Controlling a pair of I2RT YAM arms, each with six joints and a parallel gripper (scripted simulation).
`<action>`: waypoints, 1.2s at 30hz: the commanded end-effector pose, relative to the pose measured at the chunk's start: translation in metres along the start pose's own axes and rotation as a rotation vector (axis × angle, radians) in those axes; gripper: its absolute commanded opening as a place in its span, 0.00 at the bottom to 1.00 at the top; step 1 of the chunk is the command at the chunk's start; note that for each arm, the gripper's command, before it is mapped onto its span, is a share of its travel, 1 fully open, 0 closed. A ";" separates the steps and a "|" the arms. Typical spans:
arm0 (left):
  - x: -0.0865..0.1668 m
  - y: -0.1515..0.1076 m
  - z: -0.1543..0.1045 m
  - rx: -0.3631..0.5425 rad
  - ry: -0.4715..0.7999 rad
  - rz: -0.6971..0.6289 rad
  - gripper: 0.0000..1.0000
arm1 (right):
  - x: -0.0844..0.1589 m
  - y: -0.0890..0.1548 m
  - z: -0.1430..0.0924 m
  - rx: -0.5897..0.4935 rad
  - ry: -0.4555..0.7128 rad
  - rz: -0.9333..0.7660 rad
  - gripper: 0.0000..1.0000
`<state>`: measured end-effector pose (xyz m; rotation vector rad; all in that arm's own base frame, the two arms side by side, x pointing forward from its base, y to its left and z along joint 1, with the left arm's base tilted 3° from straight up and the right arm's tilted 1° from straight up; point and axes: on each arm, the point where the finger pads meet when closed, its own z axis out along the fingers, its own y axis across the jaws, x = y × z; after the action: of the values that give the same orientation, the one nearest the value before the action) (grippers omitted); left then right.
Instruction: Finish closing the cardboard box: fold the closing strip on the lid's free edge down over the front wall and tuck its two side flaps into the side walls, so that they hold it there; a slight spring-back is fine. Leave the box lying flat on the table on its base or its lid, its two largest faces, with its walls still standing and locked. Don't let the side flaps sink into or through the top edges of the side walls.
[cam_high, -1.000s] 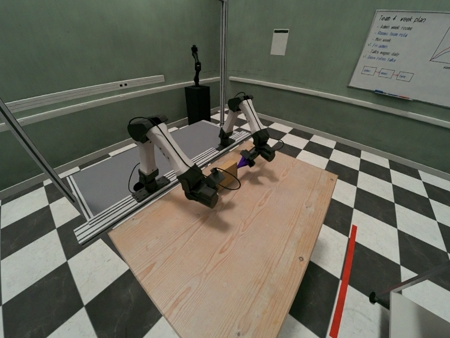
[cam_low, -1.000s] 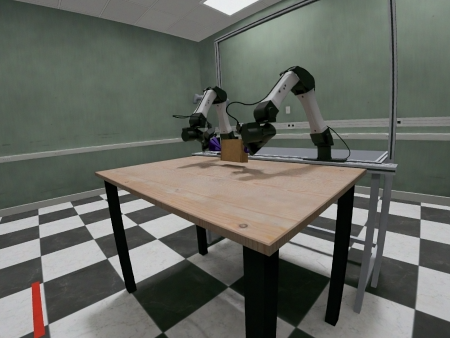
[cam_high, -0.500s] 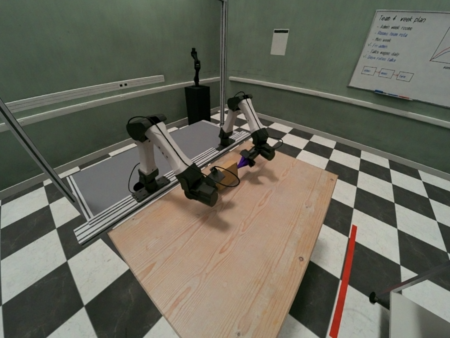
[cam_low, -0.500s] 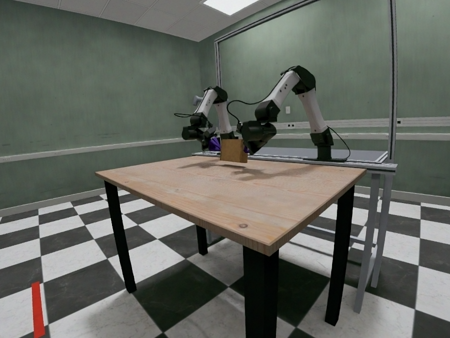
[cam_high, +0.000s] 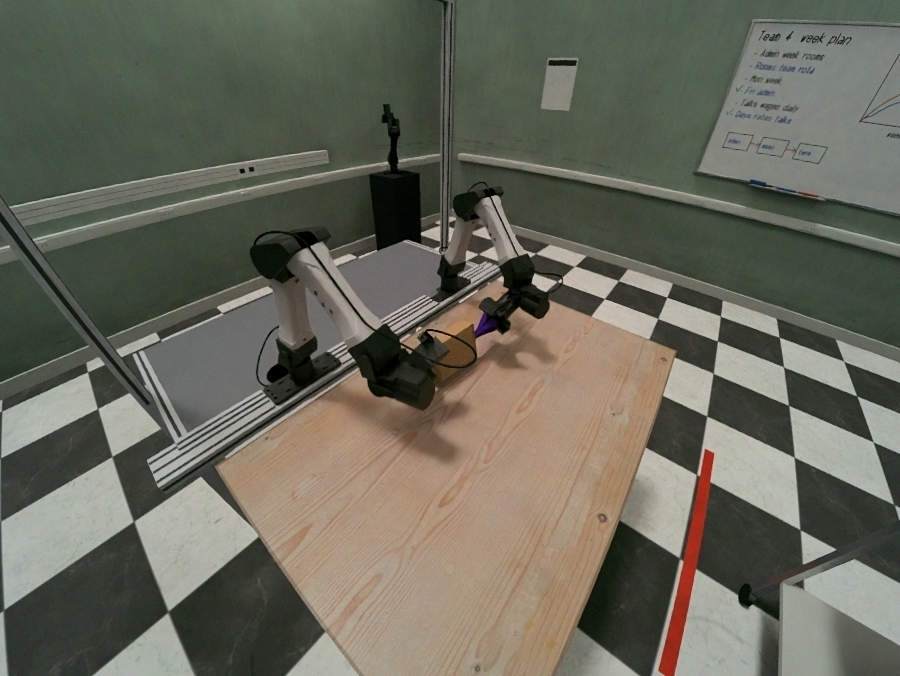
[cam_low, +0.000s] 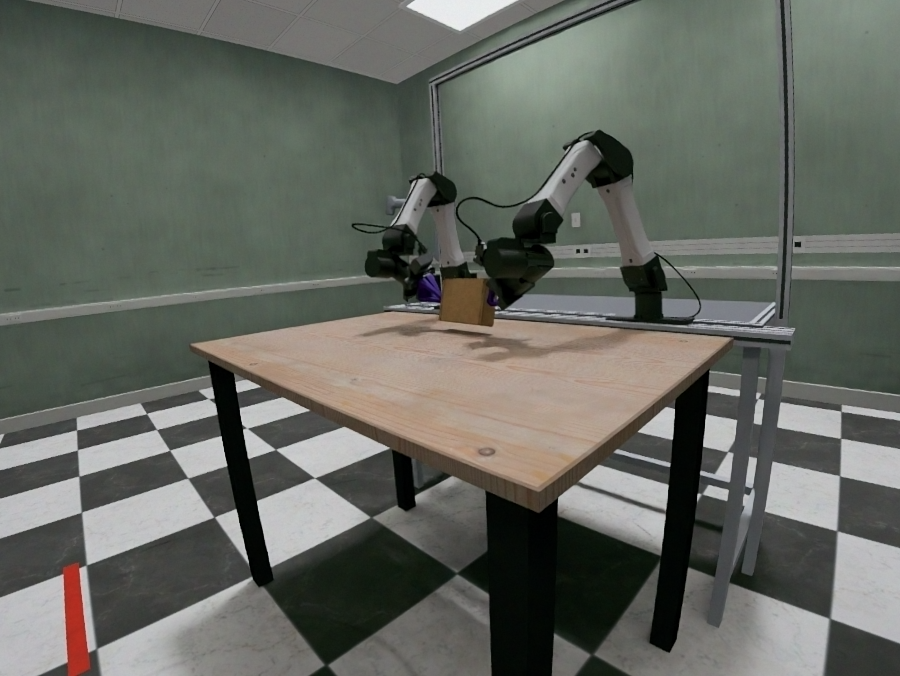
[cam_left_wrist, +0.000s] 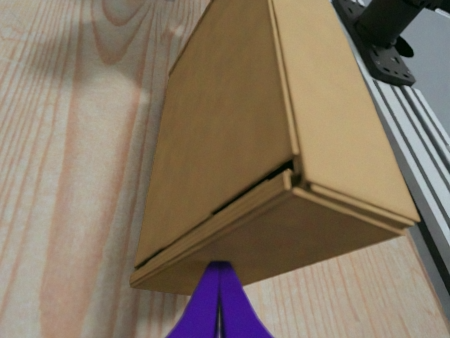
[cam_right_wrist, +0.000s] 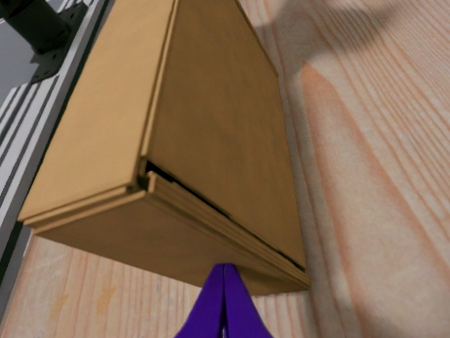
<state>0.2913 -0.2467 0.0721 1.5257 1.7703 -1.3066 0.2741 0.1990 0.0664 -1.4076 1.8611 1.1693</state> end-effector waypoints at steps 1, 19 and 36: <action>-0.013 -0.005 0.002 -0.009 -0.021 0.063 0.01 | -0.011 0.004 0.003 0.001 -0.025 -0.053 0.01; -0.013 -0.003 0.002 -0.052 -0.020 0.134 0.01 | -0.012 0.002 0.003 0.042 -0.026 -0.124 0.01; -0.014 0.000 0.001 -0.093 -0.021 0.204 0.01 | -0.013 0.000 0.003 0.084 -0.027 -0.195 0.01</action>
<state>0.2965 -0.2468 0.0712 1.5752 1.6605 -1.1493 0.2793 0.1988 0.0654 -1.4641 1.7634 1.0131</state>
